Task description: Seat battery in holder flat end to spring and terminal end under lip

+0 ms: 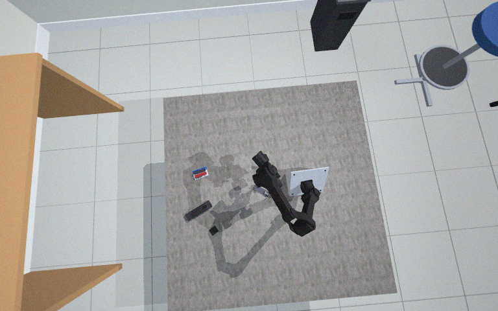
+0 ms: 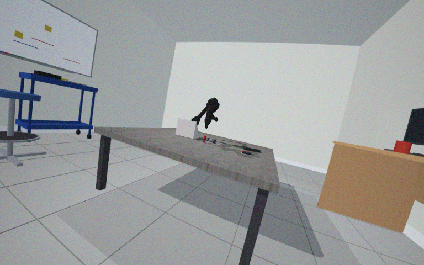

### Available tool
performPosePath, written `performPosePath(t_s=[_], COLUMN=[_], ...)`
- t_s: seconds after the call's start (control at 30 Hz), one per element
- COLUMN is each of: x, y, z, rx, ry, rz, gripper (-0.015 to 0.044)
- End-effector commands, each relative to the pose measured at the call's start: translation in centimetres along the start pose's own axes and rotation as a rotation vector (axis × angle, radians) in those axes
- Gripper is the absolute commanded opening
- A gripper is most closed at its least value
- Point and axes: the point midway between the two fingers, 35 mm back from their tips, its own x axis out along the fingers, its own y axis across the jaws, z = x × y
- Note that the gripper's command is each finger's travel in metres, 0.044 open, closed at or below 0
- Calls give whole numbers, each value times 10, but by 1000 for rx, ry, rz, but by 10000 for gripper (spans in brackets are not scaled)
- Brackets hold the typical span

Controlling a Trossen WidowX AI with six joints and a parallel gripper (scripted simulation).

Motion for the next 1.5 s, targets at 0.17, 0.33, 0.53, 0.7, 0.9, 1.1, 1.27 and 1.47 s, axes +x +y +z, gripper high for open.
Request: performPosePath(t_s=[0.17,0.33,0.53,0.7,0.9,1.1,1.27,1.47], x=[30,73,78,78,77,77,77,78], y=[-2,2,1,-6,-16,-26,-34,-44], z=[4,4,3,4,5,5,5,5], rx=[-9,-10,-11,-11,-11,-11,-12,-12], ry=[-20,-21,-21,-22,-22,-22,-22,-22], rz=[22,25,26,25,24,24,23,22], gripper=[0,0,0,0,0,0,0,0])
